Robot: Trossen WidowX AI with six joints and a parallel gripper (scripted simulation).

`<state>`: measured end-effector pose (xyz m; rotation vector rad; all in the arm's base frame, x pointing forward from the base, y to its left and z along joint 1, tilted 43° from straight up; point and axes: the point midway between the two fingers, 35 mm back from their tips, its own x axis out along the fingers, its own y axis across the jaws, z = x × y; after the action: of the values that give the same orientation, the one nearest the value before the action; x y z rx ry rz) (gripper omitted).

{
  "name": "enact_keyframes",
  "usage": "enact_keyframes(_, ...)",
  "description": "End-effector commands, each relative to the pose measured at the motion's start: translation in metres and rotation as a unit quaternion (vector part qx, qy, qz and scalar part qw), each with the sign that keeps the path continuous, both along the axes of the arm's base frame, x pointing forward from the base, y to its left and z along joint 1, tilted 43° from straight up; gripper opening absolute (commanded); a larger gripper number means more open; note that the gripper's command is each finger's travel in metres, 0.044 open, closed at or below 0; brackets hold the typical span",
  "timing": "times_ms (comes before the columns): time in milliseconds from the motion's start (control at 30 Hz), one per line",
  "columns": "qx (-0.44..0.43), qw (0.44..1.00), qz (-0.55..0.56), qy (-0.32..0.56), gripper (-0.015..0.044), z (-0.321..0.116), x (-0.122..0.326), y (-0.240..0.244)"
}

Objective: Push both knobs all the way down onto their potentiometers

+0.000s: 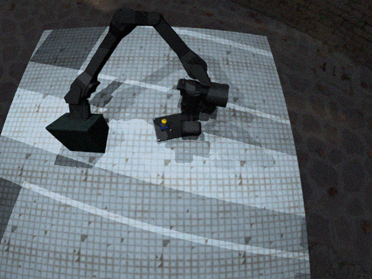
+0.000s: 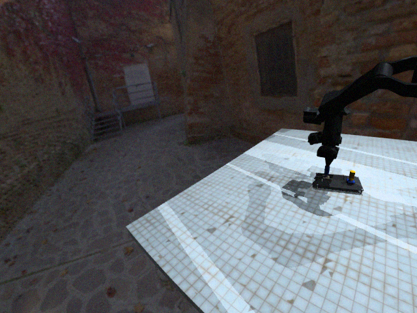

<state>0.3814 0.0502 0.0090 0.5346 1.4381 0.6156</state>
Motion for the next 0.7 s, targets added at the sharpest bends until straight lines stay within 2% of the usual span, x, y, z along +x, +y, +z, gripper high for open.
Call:
enact_keyframes(0, -0.001, 1.000, 0.009, -0.003, 0.0000, -0.0058, 0.0017, 0.0091)
enact_keyframes(667, -0.001, 1.000, 0.009, -0.003, 0.0000, -0.0074, 0.0017, 0.0106)
